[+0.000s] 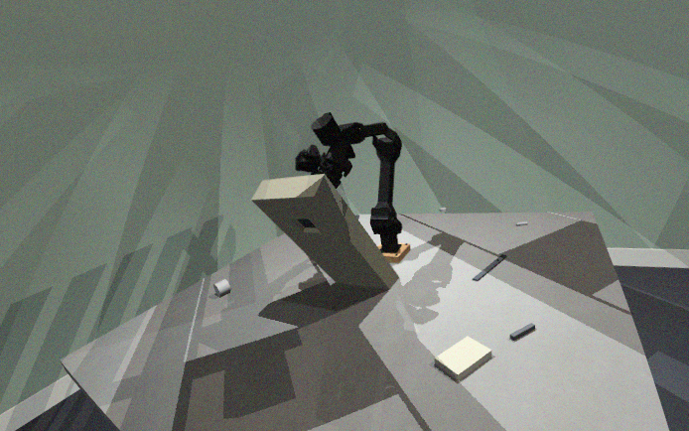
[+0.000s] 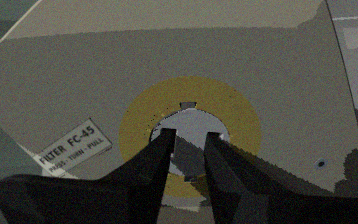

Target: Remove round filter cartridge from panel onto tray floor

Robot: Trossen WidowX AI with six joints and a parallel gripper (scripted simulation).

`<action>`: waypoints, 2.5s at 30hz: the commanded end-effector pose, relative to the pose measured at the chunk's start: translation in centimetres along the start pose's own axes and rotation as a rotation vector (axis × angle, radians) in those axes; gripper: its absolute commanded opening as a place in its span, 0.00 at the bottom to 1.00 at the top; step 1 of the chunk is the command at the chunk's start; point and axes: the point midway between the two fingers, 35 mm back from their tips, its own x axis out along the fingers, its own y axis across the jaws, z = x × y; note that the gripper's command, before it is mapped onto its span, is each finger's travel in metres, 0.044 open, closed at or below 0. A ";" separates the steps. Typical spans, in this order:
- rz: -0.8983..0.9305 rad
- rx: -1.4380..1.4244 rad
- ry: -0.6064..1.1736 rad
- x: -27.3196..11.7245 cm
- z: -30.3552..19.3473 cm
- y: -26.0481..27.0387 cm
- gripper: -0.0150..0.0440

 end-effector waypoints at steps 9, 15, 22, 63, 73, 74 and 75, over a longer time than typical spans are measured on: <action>0.001 0.003 0.005 0.7 -0.2 0.0 0.42; 0.001 0.003 0.005 0.9 -0.2 0.0 0.42; 0.001 0.003 0.004 1.1 -0.1 0.0 0.42; 0.002 -0.203 0.003 1.3 -0.1 0.0 0.25; 0.002 -0.540 0.004 1.5 -0.1 0.0 0.25; 0.002 -0.575 0.004 1.5 -0.1 0.0 0.25; 0.002 -0.610 0.004 1.5 -0.1 0.0 0.25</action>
